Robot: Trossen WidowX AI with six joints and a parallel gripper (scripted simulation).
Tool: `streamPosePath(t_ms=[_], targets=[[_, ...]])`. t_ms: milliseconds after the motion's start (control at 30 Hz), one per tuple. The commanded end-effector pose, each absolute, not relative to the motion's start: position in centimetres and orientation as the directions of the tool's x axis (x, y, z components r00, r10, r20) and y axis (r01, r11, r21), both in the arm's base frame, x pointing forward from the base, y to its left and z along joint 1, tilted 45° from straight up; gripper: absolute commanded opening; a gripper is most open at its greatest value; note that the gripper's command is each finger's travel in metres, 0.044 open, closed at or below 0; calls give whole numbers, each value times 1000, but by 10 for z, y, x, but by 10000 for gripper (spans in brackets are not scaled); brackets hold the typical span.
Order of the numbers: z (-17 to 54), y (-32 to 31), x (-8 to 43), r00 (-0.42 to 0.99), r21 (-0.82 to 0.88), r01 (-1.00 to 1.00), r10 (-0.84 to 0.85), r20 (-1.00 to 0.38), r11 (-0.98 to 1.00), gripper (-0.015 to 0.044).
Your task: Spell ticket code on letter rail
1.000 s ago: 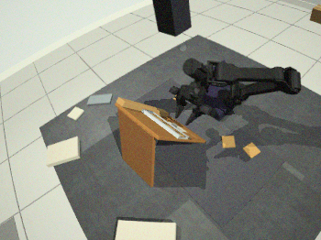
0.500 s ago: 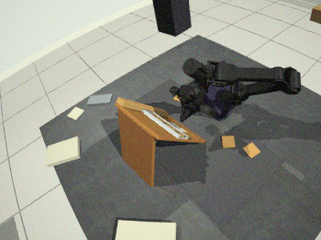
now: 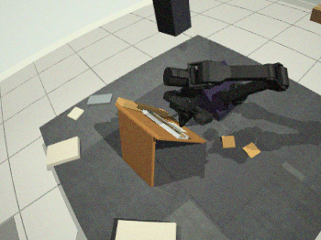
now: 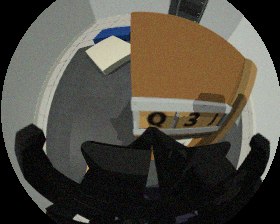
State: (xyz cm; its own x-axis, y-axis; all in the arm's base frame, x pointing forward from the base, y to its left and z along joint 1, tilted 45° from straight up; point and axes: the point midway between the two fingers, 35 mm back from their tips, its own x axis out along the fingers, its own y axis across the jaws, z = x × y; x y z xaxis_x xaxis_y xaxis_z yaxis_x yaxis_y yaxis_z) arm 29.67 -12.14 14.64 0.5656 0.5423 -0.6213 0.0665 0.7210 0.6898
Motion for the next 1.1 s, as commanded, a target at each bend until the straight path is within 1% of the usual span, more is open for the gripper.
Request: streamPosePath(t_ms=[0,67,133,1067], targets=[[154,-112,300,407,695,47,621,-670,718,0],[160,-107,300,330,700,32,653,-681,714,0],[162,-105,300,301,702,26,665,-684,711,0],[158,-102,308,302,702,25,664,-684,711,0]])
